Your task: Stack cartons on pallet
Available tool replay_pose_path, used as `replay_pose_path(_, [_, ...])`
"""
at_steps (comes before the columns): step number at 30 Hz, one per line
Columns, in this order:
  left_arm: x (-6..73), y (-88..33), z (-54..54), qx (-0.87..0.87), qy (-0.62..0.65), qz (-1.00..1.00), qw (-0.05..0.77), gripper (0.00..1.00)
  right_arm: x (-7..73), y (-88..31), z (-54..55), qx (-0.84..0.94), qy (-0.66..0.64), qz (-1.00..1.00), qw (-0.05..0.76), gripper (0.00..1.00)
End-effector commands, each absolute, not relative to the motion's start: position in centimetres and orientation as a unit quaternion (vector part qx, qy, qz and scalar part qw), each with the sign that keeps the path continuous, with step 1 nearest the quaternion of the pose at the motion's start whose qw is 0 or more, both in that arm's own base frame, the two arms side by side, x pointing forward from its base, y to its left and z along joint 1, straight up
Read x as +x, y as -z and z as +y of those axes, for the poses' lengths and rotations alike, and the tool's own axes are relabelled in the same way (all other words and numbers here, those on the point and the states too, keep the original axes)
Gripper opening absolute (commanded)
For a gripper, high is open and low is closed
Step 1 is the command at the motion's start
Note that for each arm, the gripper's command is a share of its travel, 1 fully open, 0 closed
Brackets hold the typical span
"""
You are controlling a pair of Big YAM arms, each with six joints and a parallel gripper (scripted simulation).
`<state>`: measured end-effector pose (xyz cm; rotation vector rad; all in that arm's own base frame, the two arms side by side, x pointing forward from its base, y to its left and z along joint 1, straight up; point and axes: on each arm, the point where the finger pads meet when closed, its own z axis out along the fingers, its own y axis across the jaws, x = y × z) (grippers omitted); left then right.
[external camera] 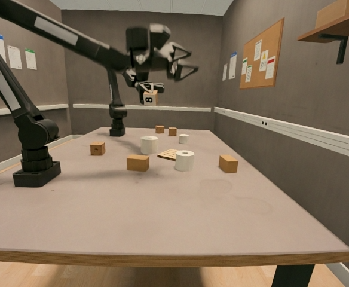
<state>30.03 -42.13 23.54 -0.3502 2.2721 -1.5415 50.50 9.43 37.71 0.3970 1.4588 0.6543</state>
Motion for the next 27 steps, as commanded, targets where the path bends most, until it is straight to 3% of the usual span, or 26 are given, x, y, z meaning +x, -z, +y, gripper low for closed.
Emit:
replay_pose_path(1, [31.2, -24.3, -40.0, -0.123, 0.556, 0.794, 0.211, 0.5, 52.2, -41.8, 8.2, 0.117, -0.216, 0.659, 0.711, 1.0])
replay_pose_path(14, [36.4, -13.7, -23.2, -0.111, 0.543, 0.801, 0.228, 0.5, 52.4, -48.6, 1.7, 0.017, -0.036, 0.692, 0.721, 1.0])
replay_pose_path(27, [38.6, -9.8, -15.2, -0.112, 0.545, 0.804, 0.209, 0.5, 51.8, -51.2, -0.6, 0.001, 0.005, 0.699, 0.716, 1.0])
